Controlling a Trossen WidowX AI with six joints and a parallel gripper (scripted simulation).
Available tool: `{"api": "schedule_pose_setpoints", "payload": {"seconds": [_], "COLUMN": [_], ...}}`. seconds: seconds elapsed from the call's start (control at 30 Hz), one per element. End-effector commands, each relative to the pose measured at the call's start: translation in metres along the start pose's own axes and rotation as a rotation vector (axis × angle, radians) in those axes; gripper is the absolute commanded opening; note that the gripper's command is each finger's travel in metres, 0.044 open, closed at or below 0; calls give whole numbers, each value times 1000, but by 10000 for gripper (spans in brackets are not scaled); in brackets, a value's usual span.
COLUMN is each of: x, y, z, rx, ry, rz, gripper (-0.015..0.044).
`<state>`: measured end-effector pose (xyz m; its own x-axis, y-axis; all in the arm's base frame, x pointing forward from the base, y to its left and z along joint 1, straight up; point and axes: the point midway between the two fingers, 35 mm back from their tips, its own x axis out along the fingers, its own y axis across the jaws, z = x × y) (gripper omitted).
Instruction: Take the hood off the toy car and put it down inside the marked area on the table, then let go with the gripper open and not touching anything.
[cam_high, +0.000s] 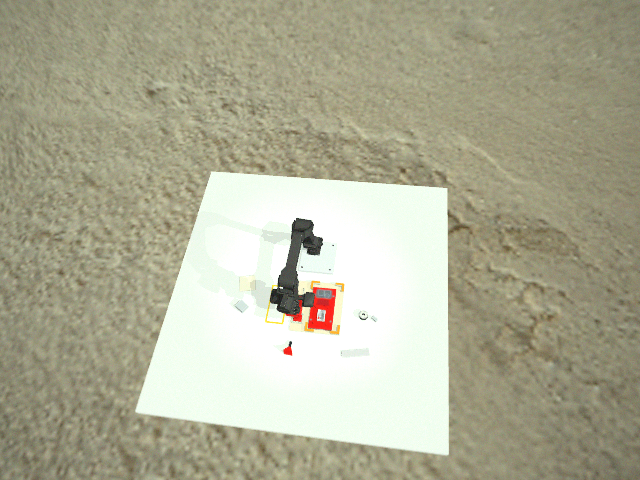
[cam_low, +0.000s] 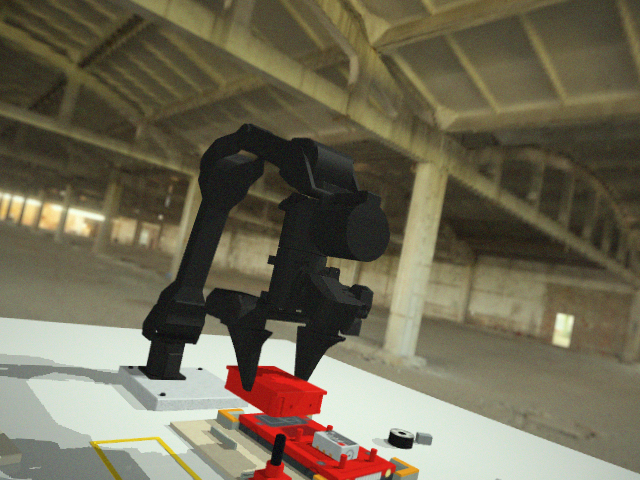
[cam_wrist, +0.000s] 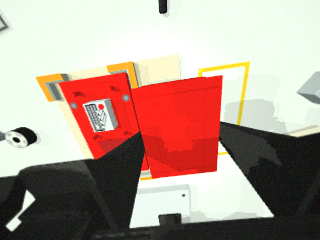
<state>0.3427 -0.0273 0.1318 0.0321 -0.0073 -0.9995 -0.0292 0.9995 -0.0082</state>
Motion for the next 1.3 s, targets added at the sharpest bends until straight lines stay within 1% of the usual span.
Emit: {"api": "schedule_pose_setpoints", "payload": {"seconds": [0.0, 0.93, 1.27], "x": [0, -3, 0], "y": [-13, -96, -98], "z": [-4, -40, -40], "rx": [-3, -3, -3], "ry": [0, 2, 2], "rz": [1, -6, -6], "gripper": [0, 0, 0]}}
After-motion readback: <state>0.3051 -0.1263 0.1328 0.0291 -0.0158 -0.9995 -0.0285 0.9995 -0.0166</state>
